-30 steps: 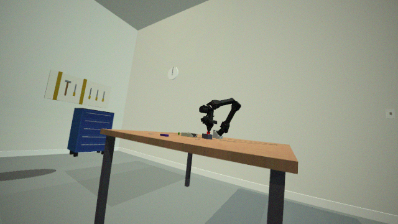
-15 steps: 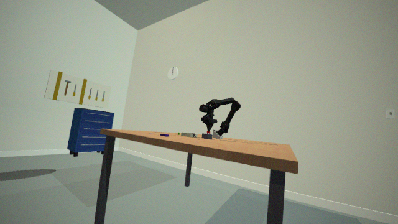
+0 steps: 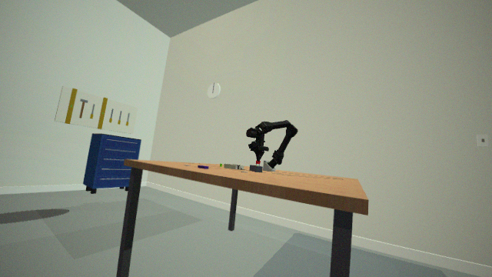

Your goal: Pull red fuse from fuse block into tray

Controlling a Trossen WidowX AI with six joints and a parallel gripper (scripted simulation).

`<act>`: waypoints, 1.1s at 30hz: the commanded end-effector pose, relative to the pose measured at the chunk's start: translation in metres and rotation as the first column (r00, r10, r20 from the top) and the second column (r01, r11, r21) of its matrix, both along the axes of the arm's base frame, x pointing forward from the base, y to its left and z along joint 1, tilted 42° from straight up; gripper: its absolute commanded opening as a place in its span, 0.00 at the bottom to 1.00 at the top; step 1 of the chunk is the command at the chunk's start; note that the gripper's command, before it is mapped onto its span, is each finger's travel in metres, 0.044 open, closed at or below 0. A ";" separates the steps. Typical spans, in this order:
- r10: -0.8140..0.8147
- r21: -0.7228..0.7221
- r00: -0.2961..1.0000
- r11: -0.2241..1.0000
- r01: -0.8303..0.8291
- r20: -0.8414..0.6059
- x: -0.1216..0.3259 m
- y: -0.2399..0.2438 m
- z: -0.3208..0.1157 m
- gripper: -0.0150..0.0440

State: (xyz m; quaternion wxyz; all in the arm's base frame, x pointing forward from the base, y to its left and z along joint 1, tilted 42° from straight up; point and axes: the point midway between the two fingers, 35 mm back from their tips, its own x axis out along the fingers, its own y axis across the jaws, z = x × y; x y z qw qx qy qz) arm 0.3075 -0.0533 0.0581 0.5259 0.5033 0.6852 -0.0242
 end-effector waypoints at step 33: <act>0.000 -0.026 1.000 1.000 0.000 -0.001 -0.011 -0.110 -0.057 0.25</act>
